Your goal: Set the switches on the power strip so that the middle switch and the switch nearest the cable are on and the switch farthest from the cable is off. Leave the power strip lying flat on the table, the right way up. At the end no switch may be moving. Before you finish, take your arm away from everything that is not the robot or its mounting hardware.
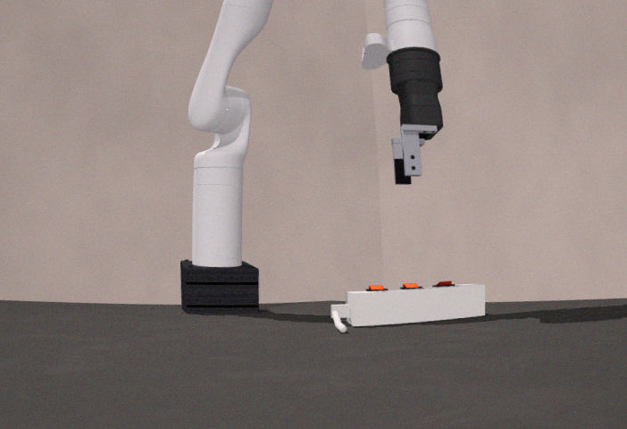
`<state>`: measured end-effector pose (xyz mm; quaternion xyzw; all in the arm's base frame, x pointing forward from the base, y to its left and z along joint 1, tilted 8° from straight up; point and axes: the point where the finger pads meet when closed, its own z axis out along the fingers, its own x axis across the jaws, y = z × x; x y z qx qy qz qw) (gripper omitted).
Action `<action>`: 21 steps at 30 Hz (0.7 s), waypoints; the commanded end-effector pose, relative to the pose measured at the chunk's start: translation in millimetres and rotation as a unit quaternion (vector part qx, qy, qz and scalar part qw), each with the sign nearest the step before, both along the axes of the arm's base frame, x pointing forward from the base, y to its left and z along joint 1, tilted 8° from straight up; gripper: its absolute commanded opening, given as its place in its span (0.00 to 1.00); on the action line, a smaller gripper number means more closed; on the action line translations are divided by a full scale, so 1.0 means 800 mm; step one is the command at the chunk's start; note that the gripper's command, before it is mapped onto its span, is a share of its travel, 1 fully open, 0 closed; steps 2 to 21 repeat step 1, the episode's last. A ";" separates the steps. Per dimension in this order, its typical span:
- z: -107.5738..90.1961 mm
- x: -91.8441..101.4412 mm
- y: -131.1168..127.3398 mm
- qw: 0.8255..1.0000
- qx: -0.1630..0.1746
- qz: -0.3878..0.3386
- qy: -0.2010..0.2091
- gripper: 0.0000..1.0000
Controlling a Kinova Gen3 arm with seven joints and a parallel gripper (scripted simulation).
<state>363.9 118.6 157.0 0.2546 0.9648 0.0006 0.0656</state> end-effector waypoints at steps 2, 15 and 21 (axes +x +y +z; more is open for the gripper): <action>0.001 0.000 0.000 1.000 0.000 0.000 -0.001 1.00; 0.001 0.000 0.000 1.000 0.000 0.000 -0.001 1.00; 0.001 0.000 0.000 1.000 0.000 0.000 -0.001 1.00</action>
